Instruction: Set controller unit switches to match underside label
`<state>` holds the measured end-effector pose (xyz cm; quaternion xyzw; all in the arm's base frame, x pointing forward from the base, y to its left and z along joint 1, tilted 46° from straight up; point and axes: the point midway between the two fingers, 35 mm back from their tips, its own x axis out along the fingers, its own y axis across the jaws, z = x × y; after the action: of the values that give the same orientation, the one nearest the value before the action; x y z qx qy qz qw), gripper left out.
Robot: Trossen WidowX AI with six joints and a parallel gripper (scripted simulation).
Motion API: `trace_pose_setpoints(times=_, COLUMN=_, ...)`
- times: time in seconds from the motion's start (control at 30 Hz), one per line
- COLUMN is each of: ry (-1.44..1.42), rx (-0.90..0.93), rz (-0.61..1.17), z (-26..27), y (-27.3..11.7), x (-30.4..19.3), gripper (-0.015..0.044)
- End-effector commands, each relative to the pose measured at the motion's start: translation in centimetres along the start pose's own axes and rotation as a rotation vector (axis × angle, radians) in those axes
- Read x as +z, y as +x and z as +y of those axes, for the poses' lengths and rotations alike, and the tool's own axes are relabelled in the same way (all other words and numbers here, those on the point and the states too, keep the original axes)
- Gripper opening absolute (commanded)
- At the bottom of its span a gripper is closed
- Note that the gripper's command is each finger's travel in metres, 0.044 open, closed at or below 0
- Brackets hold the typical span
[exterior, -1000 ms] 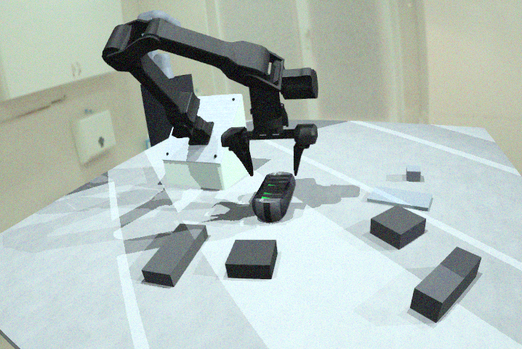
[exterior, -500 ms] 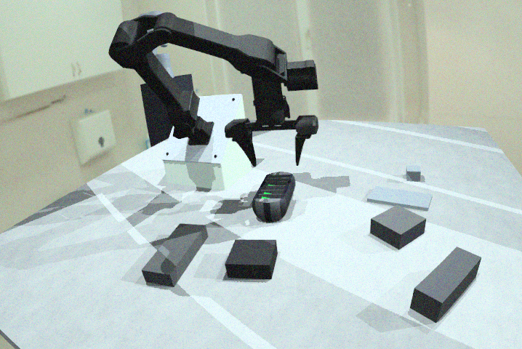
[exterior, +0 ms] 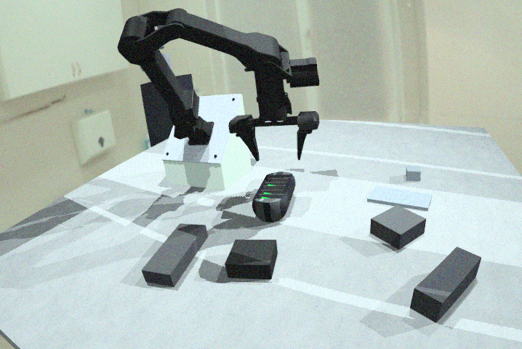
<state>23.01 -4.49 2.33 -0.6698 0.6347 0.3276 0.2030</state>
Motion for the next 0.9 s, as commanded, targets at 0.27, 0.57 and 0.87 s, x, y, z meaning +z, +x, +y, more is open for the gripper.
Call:
trace_pose_setpoints(times=0.27, ry=-0.012, rx=0.005, rz=-0.002, z=0.1, y=2.0, x=0.2, gripper=0.044)
trace_pose_setpoints(times=0.57, ry=-0.014, rx=0.005, rz=-0.002, z=0.1, y=3.5, x=0.1, gripper=0.044)
trace_pose_setpoints(times=0.87, ry=-0.016, rx=0.005, rz=0.001, z=0.2, y=4.9, x=0.1, gripper=0.044)
